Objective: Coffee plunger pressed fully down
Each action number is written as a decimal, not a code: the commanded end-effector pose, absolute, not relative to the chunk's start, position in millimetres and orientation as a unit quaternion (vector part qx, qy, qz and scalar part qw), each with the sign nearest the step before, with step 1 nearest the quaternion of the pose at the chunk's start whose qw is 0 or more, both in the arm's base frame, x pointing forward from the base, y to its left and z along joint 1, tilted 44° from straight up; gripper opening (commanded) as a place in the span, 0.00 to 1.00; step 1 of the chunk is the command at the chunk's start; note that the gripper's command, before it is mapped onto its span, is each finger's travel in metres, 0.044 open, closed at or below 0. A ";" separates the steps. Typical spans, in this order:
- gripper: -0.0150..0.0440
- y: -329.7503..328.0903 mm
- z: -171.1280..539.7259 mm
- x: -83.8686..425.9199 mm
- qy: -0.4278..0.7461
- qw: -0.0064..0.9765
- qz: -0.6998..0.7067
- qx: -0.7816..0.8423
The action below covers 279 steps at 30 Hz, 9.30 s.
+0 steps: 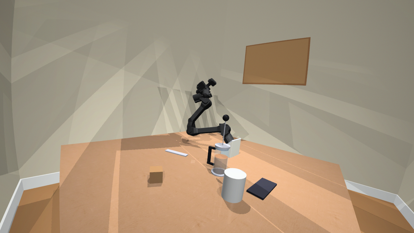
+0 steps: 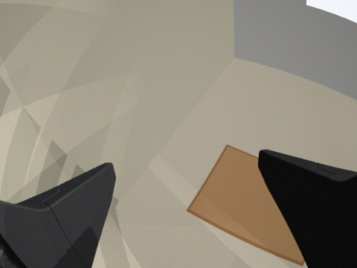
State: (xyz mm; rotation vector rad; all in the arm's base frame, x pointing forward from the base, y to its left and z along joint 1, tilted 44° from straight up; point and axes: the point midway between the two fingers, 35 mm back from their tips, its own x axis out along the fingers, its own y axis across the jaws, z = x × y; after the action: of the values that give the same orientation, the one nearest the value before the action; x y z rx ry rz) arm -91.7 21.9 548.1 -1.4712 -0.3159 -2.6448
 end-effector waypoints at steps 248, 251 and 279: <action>0.82 188.8 3.9 263.9 -0.287 -0.863 -0.115 0.400; 0.95 188.8 3.9 263.9 -0.287 -0.863 -0.115 0.400; 1.00 229.8 68.3 234.2 -0.294 -0.857 -0.114 0.407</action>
State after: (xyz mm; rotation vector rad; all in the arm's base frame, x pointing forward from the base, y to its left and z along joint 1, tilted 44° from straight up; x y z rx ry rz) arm 234.0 230.3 66.7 -0.8594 0.6208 0.2473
